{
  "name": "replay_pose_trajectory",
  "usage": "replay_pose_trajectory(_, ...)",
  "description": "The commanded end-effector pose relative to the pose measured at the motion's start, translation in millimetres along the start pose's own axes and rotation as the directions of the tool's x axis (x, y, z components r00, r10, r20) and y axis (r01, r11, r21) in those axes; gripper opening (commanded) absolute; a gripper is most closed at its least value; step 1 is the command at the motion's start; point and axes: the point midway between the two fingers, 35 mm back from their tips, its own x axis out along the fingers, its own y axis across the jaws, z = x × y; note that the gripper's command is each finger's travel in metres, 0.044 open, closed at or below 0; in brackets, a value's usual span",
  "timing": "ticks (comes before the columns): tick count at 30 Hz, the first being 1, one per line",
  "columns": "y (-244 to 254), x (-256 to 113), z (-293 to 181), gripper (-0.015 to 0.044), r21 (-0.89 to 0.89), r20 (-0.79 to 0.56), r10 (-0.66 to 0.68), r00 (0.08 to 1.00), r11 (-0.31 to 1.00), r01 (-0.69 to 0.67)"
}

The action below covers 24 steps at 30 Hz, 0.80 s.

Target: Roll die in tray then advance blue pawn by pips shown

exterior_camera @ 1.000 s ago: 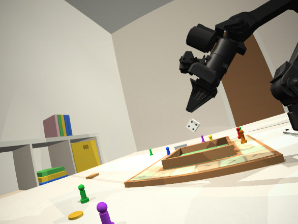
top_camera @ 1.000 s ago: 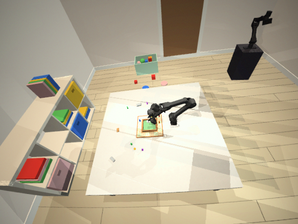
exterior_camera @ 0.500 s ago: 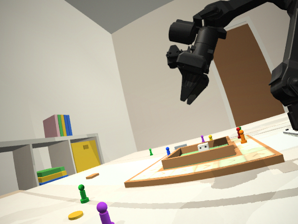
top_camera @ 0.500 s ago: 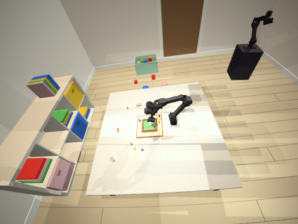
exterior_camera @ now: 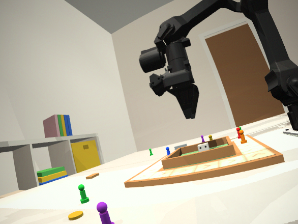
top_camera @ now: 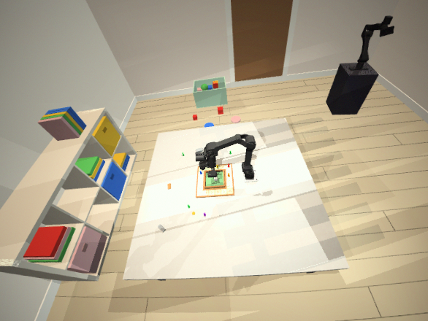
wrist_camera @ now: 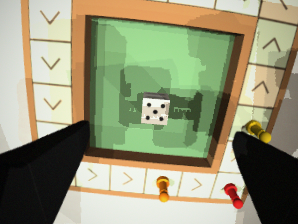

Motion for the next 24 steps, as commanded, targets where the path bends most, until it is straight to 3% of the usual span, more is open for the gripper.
replay_pose_trajectory(1, -6.7, -0.3, 14.3, 0.0361, -0.05, 0.007, 0.001, 1.0, 0.999, -0.001)
replay_pose_trajectory(7, -42.5, 16.7, 73.1, 0.0204, -0.282, -0.03, 0.0, 1.0, 0.959, -0.009)
replay_pose_trajectory(12, -68.7, 38.5, 106.2, 0.02, -0.44, -0.074, 0.0, 0.997, 0.897, -0.033)
replay_pose_trajectory(24, -70.1, 54.3, 103.9, 0.02, -0.445, -0.076, 0.0, 0.997, 0.895, -0.034)
